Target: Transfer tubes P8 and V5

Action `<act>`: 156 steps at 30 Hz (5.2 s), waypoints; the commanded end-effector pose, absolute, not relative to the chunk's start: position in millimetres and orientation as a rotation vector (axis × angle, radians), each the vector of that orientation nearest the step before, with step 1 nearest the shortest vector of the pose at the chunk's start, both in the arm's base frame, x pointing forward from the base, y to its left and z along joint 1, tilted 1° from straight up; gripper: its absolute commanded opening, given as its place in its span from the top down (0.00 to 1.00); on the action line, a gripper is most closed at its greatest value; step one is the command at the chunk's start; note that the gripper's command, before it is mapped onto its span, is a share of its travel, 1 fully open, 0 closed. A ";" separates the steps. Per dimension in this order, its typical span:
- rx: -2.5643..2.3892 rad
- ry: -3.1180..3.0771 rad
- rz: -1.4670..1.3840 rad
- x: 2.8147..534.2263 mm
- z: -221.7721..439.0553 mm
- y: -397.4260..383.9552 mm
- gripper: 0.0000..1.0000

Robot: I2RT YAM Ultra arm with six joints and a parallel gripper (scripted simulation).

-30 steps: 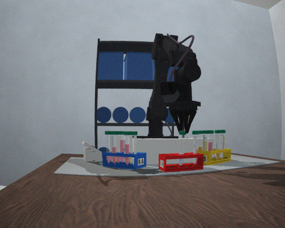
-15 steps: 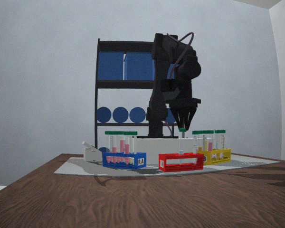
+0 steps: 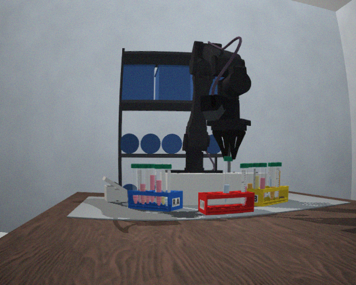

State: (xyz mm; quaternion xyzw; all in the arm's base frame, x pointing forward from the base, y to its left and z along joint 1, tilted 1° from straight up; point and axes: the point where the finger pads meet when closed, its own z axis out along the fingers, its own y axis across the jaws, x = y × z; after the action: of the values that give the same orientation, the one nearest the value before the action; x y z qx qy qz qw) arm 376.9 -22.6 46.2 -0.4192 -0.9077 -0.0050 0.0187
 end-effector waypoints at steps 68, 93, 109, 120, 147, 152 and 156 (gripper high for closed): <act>-1.320 -2.871 -0.031 383.4 112.6 -21.7 1.00; -1.329 -2.867 -0.030 383.5 112.6 -27.9 1.00; -1.326 -2.851 -0.021 365.5 101.5 -28.4 1.00; -1.320 -2.853 -0.021 345.7 101.1 -26.1 1.00; -1.319 -2.850 -0.018 306.0 100.4 -24.3 1.00; -1.320 -2.845 -0.014 292.4 100.1 -29.6 1.00; -1.524 -2.781 -0.040 303.7 111.0 -26.6 1.00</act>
State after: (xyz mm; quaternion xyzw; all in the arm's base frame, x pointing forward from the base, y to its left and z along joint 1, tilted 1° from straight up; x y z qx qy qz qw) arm 293.9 -25.0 93.9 -0.4442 -0.8957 -0.0046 0.0185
